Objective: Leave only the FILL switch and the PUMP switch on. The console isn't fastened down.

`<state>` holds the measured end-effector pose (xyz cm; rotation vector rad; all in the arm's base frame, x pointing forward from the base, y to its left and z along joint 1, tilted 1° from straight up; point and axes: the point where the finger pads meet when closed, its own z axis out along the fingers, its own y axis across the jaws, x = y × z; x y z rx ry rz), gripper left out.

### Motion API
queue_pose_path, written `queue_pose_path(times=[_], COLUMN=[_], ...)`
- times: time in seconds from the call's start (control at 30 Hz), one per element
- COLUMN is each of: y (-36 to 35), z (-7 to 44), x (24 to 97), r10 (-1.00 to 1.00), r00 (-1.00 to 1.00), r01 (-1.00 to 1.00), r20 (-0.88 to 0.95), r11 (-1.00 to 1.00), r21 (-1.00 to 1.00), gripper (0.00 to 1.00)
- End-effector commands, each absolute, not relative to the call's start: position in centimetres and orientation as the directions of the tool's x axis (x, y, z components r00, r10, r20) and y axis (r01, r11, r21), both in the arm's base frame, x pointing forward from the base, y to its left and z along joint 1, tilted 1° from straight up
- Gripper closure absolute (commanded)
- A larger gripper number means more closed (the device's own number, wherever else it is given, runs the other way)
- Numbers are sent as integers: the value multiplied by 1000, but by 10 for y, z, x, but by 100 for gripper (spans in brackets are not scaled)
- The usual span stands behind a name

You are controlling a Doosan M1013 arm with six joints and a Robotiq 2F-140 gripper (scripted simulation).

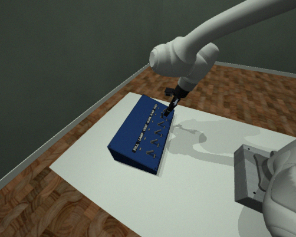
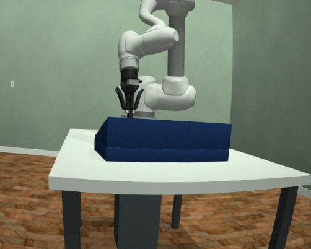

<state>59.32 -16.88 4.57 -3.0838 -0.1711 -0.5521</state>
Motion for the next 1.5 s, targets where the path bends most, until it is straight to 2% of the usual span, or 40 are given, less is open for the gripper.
queue_pose_path(times=[0.0,0.93,1.47], y=[-169,-170,-172], z=[46,45,112], x=[594,581,556], r10=[106,106,106], r00=[932,932,932], r01=[108,108,108], r20=[347,347,347], r11=[-994,-994,-994], r21=[15,15,15], gripper=[90,90,90])
